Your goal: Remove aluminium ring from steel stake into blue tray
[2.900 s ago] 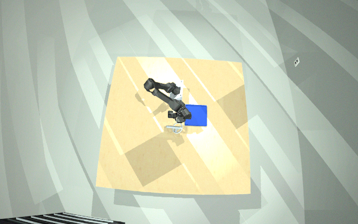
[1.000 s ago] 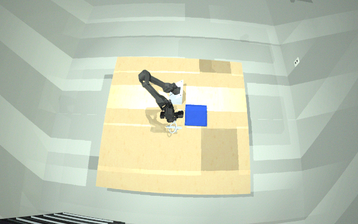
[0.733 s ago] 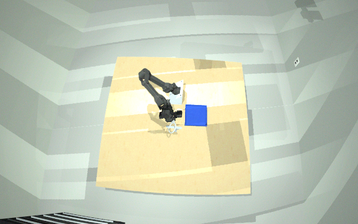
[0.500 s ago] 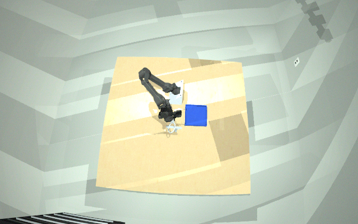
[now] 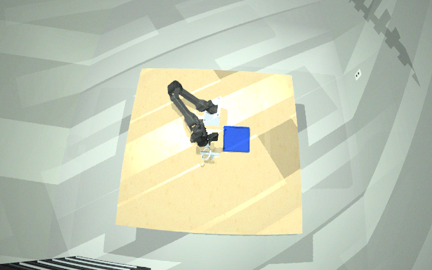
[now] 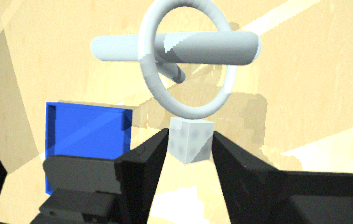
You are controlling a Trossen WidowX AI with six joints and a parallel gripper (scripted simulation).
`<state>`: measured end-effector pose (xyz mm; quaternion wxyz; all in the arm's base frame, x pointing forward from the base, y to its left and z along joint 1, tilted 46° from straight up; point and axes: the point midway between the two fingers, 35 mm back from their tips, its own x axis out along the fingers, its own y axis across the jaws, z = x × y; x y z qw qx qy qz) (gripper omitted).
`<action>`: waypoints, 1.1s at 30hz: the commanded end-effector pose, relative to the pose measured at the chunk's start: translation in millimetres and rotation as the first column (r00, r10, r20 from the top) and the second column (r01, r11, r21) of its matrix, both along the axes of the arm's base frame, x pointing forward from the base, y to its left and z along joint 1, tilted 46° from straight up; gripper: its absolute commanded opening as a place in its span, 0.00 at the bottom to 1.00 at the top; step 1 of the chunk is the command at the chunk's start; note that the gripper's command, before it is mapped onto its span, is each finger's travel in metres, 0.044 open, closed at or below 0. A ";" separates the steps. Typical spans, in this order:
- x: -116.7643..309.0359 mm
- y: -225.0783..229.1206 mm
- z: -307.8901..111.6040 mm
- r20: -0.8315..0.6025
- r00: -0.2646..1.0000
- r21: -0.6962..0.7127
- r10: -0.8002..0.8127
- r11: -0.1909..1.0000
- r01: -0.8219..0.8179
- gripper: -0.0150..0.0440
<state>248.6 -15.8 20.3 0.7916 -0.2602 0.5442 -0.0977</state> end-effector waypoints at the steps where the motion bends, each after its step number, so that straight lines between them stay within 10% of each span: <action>1: 1.6 1.3 3.3 0.008 1.000 0.007 0.007 1.000 -0.007 0.25; 33: 1.2 -1.2 17.5 0.008 1.000 0.007 0.007 1.000 -0.007 0.25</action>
